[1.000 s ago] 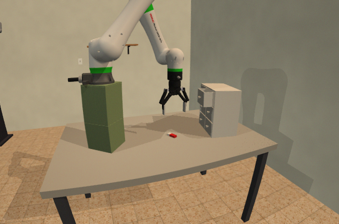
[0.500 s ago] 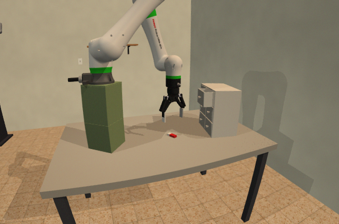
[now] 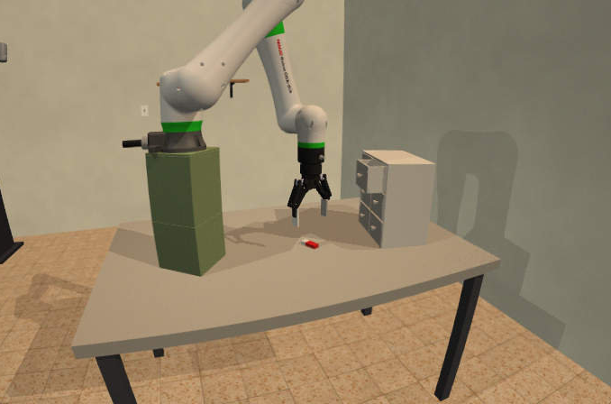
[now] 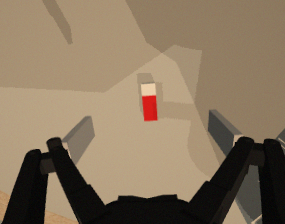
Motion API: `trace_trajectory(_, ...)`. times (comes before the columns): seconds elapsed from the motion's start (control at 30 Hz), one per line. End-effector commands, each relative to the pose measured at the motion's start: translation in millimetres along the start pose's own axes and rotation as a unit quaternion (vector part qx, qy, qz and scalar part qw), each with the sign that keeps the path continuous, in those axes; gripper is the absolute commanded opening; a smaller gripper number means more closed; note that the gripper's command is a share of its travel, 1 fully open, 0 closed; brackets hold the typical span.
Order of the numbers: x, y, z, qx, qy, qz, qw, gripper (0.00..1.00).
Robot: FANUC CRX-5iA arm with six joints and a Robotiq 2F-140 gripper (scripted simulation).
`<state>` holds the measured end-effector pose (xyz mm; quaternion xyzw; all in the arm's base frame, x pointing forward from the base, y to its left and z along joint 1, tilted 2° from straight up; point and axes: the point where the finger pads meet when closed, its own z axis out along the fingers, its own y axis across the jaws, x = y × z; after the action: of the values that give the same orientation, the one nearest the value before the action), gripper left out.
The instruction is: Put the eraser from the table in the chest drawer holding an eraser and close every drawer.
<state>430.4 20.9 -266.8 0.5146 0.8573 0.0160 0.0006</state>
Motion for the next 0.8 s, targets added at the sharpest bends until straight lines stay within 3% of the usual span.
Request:
trace_trajectory(0.0,0.1,-0.4,1.3,0.000,0.000,-0.003,1.000,1.00)
trace_trajectory(0.73,0.3,-0.8,3.2,0.000,0.000,-0.008,1.000,1.00)
trace_trajectory(0.77,0.3,-0.8,3.2,0.000,0.000,-0.008,1.000,0.23)
